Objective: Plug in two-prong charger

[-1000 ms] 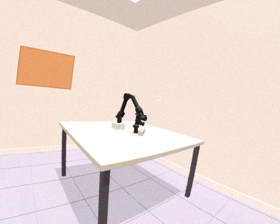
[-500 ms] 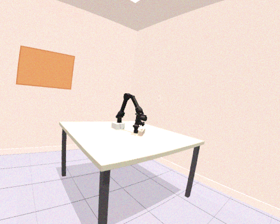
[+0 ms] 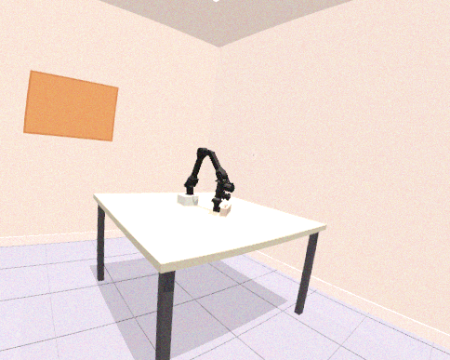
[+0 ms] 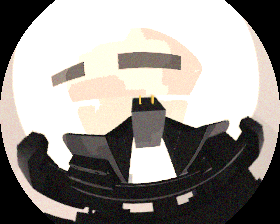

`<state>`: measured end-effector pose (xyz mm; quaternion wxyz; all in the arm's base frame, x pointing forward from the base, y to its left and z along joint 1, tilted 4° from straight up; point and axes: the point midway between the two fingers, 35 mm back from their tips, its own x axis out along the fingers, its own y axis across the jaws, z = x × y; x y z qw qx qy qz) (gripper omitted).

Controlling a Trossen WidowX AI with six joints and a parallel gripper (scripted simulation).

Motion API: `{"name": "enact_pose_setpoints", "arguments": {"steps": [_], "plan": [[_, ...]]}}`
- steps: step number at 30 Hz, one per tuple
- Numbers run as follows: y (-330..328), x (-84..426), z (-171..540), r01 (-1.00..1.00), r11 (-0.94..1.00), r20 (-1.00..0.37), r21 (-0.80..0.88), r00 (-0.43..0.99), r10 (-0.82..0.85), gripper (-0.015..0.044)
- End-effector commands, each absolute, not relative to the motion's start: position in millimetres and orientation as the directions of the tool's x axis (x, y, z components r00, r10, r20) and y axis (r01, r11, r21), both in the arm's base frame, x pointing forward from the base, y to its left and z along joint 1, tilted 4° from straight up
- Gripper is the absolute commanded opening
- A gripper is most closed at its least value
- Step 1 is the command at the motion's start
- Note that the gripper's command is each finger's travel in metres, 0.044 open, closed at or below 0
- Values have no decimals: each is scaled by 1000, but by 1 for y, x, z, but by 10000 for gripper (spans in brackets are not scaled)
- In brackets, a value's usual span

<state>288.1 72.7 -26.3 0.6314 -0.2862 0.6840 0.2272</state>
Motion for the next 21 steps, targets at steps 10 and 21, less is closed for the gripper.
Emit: {"name": "enact_pose_setpoints", "arguments": {"steps": [10,21], "plan": [[76,291,-26,-675,737,-994,-49,-40,-102,0],[78,294,-26,-675,737,-994,-49,-40,-102,0]]}}
